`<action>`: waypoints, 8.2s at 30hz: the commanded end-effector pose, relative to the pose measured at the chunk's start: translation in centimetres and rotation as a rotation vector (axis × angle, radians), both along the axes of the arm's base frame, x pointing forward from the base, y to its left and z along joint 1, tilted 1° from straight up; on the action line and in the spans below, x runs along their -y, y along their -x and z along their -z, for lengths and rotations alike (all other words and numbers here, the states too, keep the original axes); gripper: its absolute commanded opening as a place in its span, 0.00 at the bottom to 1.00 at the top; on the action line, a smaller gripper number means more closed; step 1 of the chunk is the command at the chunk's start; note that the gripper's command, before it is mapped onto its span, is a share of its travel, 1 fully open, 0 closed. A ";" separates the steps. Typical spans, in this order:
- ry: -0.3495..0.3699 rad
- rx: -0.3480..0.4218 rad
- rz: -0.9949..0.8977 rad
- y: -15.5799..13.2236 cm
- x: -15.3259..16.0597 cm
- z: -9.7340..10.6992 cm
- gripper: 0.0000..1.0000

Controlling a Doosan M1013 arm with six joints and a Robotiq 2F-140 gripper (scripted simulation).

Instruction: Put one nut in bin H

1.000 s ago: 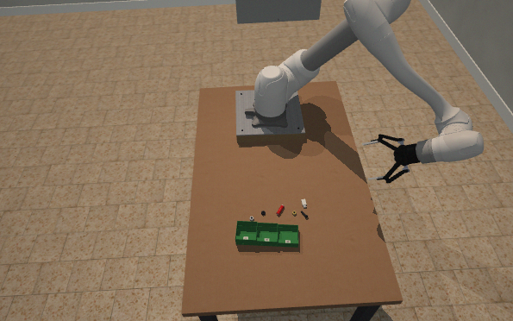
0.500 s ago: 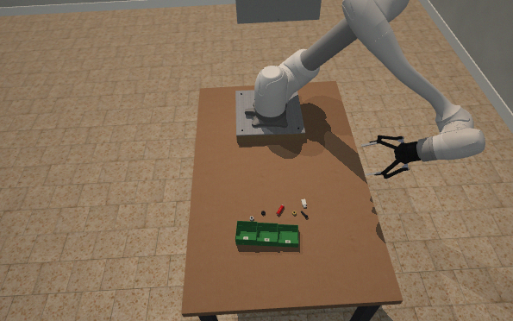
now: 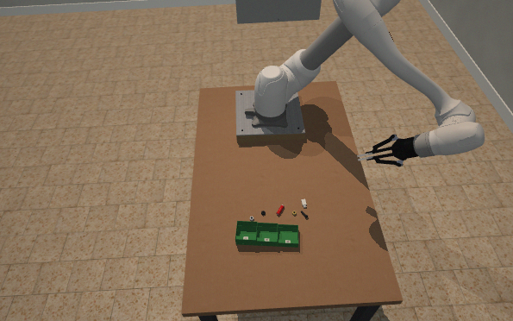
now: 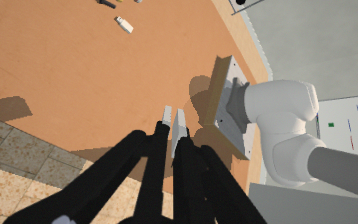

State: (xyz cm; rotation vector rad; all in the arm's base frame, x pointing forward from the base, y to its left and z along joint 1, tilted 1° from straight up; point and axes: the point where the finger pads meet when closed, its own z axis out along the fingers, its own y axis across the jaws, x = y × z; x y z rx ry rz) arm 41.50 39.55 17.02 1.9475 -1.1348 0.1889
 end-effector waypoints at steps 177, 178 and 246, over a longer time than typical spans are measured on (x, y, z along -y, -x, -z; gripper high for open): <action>-0.940 -0.021 -0.711 -25.3 47.4 11.5 0.05; -0.940 -0.021 -0.711 -25.3 47.4 11.5 0.05; -0.940 -0.021 -0.711 -25.3 47.2 17.1 0.05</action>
